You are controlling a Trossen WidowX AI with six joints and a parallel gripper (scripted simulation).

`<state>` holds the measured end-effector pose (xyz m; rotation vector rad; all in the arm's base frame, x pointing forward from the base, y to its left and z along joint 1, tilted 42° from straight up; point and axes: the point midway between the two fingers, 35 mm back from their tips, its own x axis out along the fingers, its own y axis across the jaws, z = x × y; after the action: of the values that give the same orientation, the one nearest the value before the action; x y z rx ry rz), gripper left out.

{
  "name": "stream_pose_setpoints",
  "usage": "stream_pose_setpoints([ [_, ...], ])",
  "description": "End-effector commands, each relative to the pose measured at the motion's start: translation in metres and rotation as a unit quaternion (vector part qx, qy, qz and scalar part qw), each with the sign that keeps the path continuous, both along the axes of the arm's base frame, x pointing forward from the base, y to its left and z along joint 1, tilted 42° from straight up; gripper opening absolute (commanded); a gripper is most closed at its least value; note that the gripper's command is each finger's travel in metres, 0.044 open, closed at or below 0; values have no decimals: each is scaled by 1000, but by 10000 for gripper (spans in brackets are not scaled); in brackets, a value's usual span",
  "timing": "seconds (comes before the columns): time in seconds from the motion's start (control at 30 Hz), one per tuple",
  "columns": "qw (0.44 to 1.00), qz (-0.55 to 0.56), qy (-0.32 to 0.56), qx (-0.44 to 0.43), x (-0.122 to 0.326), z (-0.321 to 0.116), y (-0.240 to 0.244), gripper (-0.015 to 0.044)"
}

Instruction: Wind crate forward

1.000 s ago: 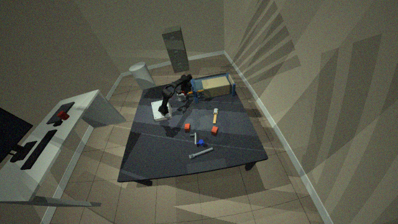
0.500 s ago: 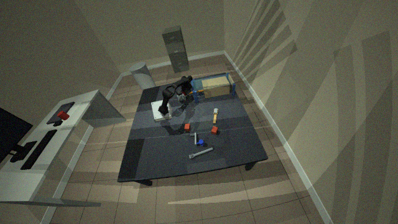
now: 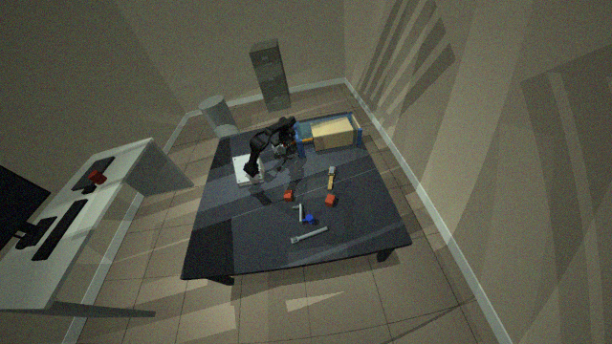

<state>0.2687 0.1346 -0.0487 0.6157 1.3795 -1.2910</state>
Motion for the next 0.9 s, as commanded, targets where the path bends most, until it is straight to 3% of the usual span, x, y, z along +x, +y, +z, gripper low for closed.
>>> stream_pose_setpoints([
  [0.0,1000,0,-1,0,0,0,0,0],
  [0.87,1000,3,0,-1,10,-7,1,0],
])
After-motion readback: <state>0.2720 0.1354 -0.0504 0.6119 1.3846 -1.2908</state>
